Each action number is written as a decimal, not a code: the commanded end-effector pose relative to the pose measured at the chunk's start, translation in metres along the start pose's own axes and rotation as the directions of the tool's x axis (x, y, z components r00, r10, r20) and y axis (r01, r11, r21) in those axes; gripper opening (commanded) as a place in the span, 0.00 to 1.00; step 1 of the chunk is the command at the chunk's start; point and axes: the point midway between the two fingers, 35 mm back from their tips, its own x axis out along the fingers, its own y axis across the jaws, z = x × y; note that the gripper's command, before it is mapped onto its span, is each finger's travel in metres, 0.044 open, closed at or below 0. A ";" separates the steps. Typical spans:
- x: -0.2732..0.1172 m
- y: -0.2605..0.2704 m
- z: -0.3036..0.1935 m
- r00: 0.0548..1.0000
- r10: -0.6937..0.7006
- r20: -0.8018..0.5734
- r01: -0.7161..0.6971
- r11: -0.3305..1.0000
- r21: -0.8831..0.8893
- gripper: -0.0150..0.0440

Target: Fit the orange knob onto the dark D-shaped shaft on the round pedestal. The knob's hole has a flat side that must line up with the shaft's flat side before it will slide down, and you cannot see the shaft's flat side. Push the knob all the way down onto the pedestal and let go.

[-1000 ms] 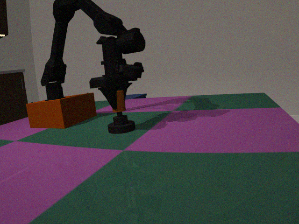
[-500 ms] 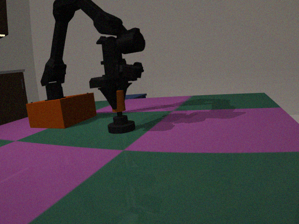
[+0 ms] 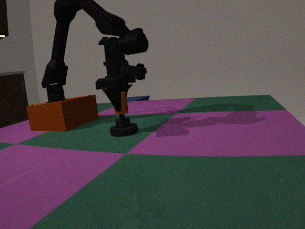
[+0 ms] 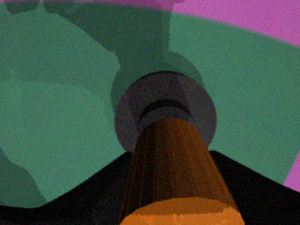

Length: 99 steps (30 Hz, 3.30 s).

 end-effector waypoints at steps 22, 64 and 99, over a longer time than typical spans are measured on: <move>0.002 0.000 -0.001 1.000 -0.004 -0.001 0.004 1.000 -0.012 0.25; -0.002 -0.001 0.000 1.000 -0.004 -0.001 0.004 0.976 -0.220 0.25; 0.002 0.000 -0.001 1.000 -0.004 -0.001 0.003 0.909 -0.418 0.25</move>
